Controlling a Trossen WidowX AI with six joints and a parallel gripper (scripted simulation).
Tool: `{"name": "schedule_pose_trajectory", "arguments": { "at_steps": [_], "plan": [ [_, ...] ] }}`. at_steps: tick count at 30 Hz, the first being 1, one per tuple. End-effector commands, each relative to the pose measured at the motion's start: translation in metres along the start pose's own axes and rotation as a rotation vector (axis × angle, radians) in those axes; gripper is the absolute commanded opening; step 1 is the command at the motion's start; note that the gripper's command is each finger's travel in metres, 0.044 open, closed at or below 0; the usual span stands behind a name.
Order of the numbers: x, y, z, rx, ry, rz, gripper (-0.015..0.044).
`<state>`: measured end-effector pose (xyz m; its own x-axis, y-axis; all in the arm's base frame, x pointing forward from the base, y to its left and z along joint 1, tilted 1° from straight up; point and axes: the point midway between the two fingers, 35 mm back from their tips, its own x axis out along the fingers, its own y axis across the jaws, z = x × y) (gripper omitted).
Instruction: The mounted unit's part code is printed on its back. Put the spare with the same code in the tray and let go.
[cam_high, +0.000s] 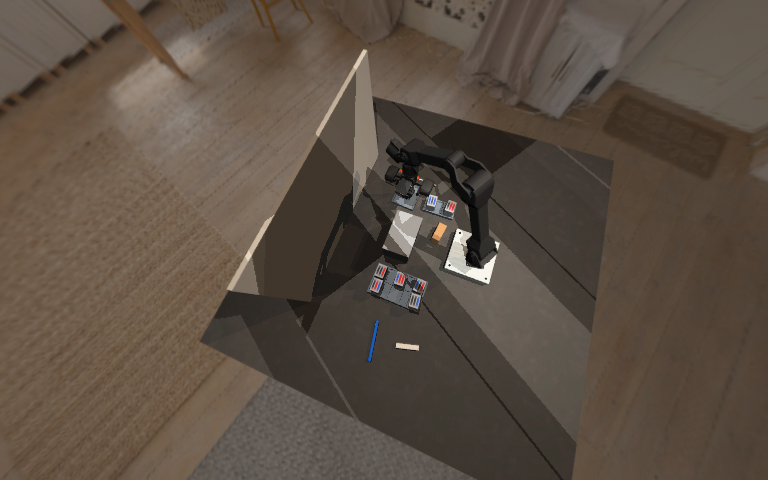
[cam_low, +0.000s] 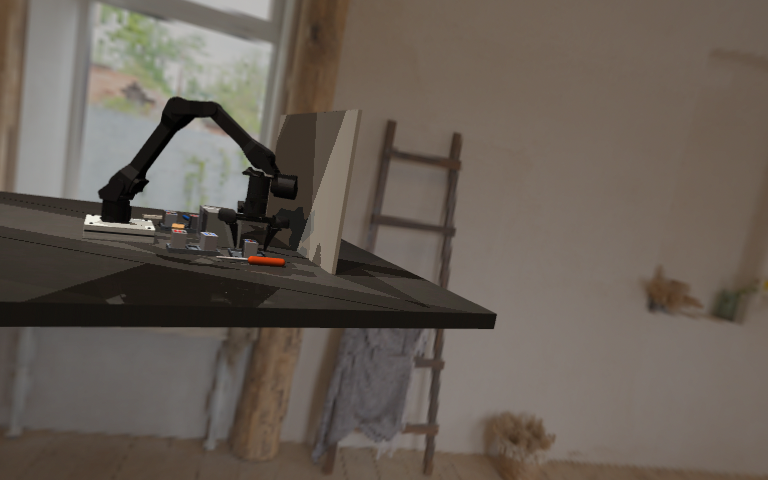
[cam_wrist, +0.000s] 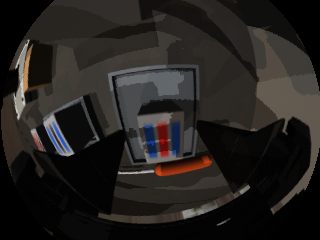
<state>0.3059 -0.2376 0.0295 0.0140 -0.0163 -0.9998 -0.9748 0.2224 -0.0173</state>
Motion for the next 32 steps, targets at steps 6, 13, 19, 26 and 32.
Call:
{"name": "schedule_pose_trajectory", "arguments": {
  "at_steps": [6,13,19,26,32],
  "plan": [
    [-0.085,-0.002,-0.001,-0.003,-0.001,-0.002,0.044],
    [-0.107,0.001,0.0,-0.004,-0.001,-0.002,0.044],
    [-0.105,-0.002,-0.002,0.0,0.011,-0.024,0.044],
    [-0.105,-0.002,-0.002,0.0,0.011,-0.024,0.044],
    [-0.105,-0.002,-0.002,0.0,0.011,-0.024,0.044]
  ]
}}
